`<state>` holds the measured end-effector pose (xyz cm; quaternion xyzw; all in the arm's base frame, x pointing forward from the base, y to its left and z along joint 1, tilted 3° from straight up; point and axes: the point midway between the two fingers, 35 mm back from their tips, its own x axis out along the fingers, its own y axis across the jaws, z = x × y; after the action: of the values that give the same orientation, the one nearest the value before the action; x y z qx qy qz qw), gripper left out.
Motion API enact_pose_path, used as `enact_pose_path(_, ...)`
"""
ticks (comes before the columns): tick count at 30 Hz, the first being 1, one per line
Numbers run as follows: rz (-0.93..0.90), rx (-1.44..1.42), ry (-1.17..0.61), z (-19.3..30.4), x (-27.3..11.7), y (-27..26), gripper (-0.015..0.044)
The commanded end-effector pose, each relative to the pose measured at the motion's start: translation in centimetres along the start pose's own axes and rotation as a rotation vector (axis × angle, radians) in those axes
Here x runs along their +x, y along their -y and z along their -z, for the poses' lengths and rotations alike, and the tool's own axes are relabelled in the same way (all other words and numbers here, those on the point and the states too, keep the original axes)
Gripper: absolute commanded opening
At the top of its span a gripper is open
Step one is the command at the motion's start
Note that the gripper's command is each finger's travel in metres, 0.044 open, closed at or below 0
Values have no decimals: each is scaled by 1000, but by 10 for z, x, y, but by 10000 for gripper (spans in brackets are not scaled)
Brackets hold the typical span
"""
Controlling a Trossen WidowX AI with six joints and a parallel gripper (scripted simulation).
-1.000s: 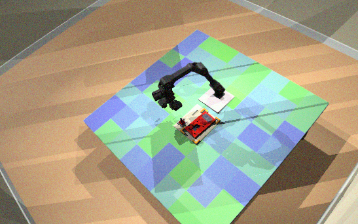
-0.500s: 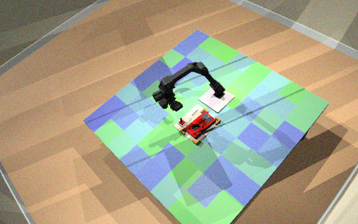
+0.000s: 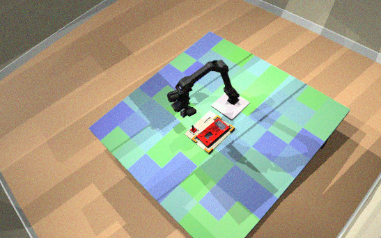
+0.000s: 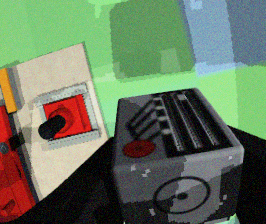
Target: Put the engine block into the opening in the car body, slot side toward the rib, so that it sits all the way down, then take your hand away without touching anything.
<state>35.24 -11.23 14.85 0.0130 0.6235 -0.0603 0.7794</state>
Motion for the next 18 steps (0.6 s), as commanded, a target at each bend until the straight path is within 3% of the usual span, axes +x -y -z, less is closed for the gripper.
enact_pose_path(1, -6, 0, 103, 5, 1, 0, 0)
enact_pose_path(12, -4, -3, 471, 18, 5, 0, 0)
enact_pose_path(18, -3, -4, 494, 20, 16, 1, 0)
